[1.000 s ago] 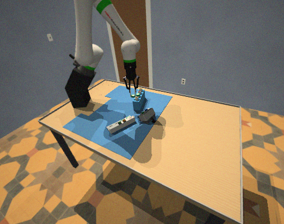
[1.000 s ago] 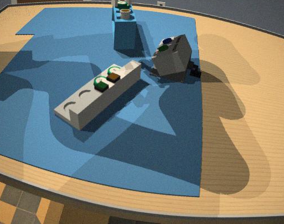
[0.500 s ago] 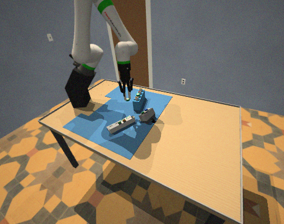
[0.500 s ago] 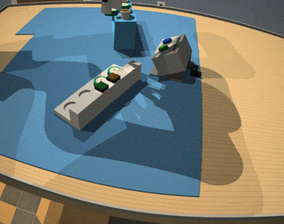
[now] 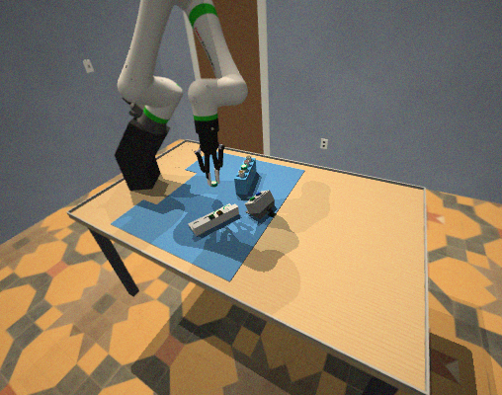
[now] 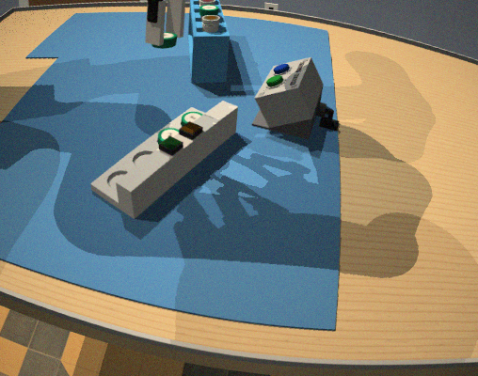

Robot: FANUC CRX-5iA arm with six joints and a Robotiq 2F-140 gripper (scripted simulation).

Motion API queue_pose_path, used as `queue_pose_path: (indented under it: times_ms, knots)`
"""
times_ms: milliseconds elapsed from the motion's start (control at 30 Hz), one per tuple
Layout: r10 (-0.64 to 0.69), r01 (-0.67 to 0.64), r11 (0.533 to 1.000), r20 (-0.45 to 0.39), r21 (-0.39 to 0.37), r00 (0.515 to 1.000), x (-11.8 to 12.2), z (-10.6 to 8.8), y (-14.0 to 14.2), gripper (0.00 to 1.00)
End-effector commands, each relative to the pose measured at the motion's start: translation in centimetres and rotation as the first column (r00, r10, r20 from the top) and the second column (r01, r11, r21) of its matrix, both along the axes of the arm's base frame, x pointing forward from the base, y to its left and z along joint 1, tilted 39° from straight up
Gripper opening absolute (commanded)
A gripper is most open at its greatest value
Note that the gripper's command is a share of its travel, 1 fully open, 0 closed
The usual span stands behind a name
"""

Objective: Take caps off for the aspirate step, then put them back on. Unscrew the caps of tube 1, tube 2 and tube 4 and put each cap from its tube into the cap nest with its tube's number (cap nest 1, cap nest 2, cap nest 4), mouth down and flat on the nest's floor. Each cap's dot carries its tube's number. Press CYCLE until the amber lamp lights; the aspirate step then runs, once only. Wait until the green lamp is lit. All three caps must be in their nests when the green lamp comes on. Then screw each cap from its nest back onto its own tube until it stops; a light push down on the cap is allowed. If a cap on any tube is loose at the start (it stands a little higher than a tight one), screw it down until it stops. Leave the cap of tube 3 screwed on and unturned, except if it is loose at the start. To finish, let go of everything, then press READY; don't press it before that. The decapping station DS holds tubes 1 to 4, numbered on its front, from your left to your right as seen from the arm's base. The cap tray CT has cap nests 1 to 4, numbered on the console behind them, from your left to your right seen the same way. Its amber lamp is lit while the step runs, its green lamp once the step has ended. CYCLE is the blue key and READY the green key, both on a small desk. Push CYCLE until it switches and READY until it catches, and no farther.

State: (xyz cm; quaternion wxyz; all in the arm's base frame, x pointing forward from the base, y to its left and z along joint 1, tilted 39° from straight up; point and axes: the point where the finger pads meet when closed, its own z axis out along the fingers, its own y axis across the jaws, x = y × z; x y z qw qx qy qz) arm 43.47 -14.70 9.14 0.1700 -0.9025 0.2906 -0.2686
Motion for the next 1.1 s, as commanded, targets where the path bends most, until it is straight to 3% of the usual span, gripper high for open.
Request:
queue_pose_path:
  times_ms: [0, 267, 567, 900, 1067]
  knots:
    - [0.066, -0.067, 0.995, 0.015, 0.071, 0.998, -0.6, -1.5, -3.1, 0.0]
    - [0.066, -0.067, 0.995, 0.015, 0.071, 0.998, -1.2, -2.9, -6.1, 0.0]
    - [0.066, -0.067, 0.995, 0.015, 0.071, 0.998, -2.3, -5.6, -12.0, 0.0]
    - [0.066, -0.067, 0.995, 0.015, 0.071, 0.998, -2.3, -5.6, -12.1, 0.0]
    - [0.066, -0.067, 0.995, 0.015, 0.071, 0.998, -0.8, -7.6, -11.5, 0.0]
